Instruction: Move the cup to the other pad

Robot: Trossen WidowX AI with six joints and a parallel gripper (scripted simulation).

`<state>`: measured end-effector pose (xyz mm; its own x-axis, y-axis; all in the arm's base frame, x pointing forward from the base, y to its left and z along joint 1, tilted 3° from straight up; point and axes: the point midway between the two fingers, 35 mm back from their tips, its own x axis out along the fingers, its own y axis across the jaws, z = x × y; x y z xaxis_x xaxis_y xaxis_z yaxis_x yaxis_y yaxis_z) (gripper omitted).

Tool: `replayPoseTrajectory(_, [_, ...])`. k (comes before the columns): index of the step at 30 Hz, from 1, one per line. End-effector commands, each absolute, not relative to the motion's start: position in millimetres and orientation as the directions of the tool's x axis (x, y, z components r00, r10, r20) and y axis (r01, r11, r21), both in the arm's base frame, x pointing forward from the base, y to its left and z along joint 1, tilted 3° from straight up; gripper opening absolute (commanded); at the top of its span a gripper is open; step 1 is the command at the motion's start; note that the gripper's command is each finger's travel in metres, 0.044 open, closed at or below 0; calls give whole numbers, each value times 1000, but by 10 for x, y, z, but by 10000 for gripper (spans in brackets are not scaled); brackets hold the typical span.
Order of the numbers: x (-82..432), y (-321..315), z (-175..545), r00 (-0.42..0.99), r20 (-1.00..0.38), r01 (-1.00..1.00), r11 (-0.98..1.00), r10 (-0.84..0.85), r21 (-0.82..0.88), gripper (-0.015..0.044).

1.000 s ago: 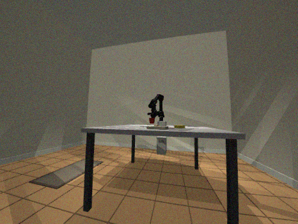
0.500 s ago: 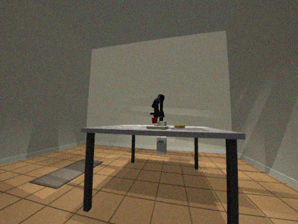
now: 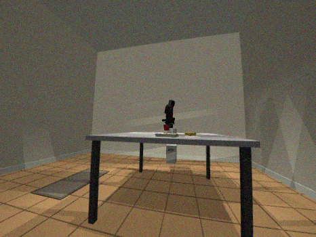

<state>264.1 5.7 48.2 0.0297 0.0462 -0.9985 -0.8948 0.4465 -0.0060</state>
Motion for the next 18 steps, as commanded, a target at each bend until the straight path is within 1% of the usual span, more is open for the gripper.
replayPoseTrajectory(1, [2593, 134, 487, 30, -998, -894, 448, 53, -3, 0])
replayPoseTrajectory(18, [2463, 437, 509, 29, -998, -894, 448, 55, -1, 0])
